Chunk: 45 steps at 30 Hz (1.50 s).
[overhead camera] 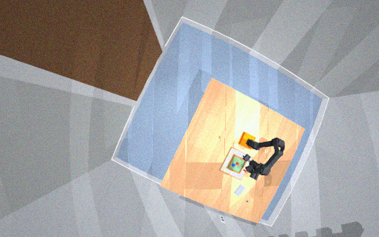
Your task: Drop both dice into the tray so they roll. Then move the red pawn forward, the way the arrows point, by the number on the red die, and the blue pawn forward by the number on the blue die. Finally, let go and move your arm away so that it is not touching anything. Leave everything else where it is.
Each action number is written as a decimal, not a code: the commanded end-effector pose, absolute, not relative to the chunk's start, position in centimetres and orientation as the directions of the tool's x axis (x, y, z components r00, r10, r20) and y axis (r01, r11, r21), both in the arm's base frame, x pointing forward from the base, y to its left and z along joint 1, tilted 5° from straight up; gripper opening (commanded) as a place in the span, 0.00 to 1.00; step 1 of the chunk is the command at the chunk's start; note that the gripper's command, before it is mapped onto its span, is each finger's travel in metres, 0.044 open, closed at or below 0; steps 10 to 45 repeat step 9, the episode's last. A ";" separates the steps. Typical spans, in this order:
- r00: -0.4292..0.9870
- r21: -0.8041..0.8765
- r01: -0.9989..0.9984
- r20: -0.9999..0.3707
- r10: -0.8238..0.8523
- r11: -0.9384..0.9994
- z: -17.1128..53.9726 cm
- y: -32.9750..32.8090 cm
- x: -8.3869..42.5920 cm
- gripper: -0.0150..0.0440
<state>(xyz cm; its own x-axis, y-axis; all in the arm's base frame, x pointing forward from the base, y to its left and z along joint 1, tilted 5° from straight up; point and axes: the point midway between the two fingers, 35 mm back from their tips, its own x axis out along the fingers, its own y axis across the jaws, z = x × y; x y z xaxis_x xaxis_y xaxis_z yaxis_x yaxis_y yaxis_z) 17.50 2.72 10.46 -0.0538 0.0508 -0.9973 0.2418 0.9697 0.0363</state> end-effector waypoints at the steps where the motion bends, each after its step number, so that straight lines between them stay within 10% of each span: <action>1: -0.051 0.044 -0.030 -0.998 0.042 0.999 13.6 1.5 17.7 1.00; 45: -0.048 0.047 0.022 -0.998 0.048 0.999 13.1 1.8 17.8 1.00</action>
